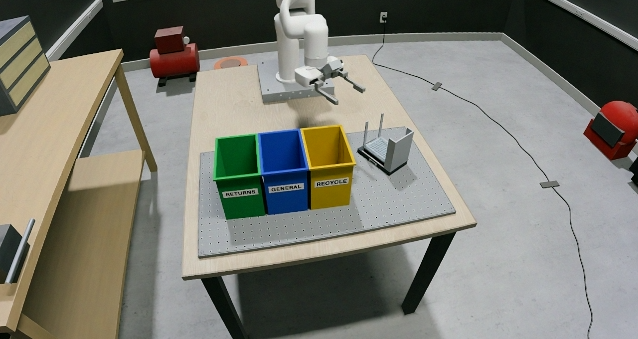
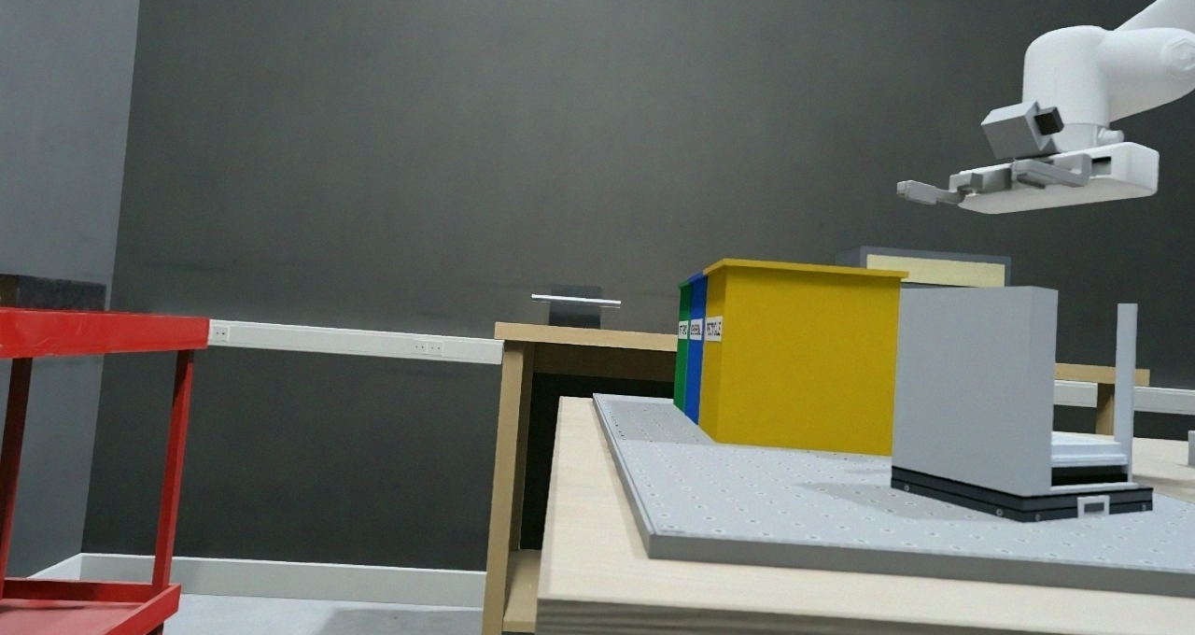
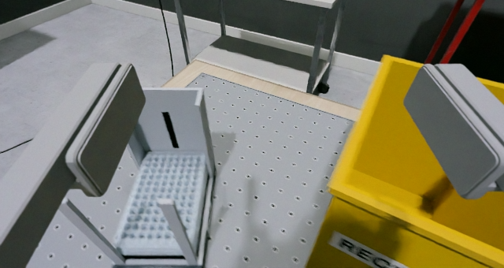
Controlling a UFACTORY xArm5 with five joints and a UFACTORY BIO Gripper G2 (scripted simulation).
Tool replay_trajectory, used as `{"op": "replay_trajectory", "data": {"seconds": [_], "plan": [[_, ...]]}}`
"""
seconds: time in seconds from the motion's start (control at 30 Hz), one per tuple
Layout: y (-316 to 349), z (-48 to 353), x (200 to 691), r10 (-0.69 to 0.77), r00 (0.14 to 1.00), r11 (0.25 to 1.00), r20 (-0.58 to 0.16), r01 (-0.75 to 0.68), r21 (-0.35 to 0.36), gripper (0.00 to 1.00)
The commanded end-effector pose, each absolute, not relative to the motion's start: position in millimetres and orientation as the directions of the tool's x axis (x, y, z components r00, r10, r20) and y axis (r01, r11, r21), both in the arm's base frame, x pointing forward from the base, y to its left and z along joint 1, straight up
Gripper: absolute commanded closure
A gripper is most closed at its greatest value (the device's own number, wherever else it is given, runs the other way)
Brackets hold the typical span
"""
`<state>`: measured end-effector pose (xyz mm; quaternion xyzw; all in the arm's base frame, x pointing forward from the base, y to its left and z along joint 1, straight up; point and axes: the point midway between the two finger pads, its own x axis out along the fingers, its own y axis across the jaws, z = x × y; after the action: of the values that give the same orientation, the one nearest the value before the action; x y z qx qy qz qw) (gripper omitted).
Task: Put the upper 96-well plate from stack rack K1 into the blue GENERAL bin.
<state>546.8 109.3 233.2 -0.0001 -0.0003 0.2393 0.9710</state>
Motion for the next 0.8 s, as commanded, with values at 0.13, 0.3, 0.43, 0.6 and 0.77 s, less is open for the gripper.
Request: {"op": "replay_trajectory", "data": {"seconds": [0.13, 0.3, 0.43, 0.6, 0.77], "plan": [[144, 227, 554, 0.464, 0.886, 0.886, 0.003, -0.464, -0.004, 0.63], [158, 223, 556, 0.464, 0.886, 0.886, 0.003, -0.464, -0.004, 0.63], [178, 219, 560, 0.464, 0.886, 0.886, 0.003, -0.464, -0.004, 0.63], [202, 213, 564, 0.464, 0.886, 0.886, 0.003, -0.464, -0.003, 0.63], [226, 208, 568, 0.464, 0.886, 0.886, 0.003, -0.464, -0.003, 0.63]]}}
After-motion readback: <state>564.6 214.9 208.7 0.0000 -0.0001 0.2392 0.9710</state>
